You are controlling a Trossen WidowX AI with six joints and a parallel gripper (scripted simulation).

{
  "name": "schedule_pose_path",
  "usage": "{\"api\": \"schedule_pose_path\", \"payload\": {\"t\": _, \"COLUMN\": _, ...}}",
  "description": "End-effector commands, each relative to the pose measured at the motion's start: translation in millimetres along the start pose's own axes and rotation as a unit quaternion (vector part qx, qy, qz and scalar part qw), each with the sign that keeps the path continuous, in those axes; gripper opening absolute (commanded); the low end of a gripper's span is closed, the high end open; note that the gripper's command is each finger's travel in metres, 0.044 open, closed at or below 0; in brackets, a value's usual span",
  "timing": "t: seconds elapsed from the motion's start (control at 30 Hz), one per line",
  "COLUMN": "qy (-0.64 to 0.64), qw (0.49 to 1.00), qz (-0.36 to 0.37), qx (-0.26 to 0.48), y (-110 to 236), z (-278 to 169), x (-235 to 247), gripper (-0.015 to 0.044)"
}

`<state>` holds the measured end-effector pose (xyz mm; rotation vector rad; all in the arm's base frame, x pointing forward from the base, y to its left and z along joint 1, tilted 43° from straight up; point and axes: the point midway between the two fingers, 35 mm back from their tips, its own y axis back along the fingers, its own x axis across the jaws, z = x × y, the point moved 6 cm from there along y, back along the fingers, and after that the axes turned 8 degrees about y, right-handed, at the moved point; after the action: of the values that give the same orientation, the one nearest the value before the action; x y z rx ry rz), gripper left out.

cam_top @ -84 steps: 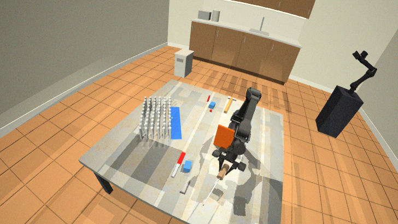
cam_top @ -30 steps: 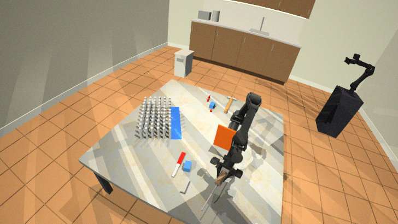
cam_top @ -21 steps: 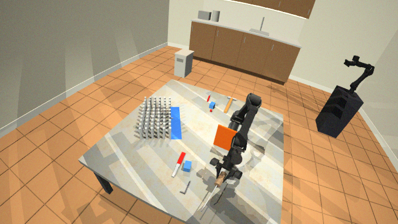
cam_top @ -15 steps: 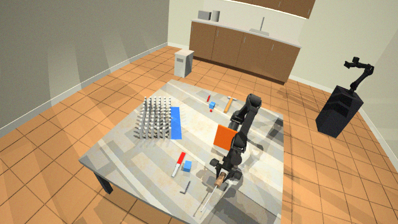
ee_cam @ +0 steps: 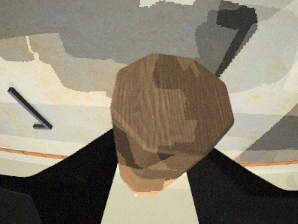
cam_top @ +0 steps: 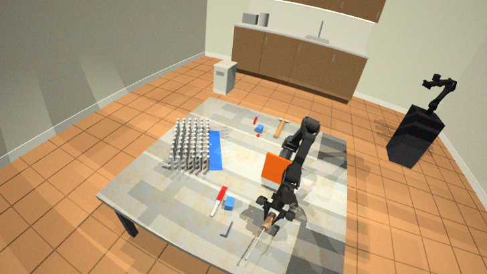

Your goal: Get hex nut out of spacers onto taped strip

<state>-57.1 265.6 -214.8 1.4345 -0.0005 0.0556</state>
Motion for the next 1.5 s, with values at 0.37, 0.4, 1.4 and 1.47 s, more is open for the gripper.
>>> {"api": "schedule_pose_path", "payload": {"t": 0.37, "qy": -0.001, "qw": 1.000, "qz": -0.003, "qx": 0.002, "y": -10.4, "z": 9.4, "x": -1.4, "gripper": 0.0000}}
{"api": "schedule_pose_path", "payload": {"t": 0.4, "qy": -0.001, "qw": 1.000, "qz": -0.003, "qx": 0.002, "y": -11.2, "z": 10.1, "x": -1.4, "gripper": 0.0000}}
{"api": "schedule_pose_path", "payload": {"t": 1.4, "qy": -0.001, "qw": 1.000, "qz": -0.003, "qx": 0.001, "y": -32.9, "z": 32.0, "x": -2.1, "gripper": 0.0000}}
{"api": "schedule_pose_path", "payload": {"t": 1.47, "qy": -0.001, "qw": 1.000, "qz": -0.003, "qx": 0.001, "y": -34.3, "z": 33.5, "x": -2.1, "gripper": 0.0000}}
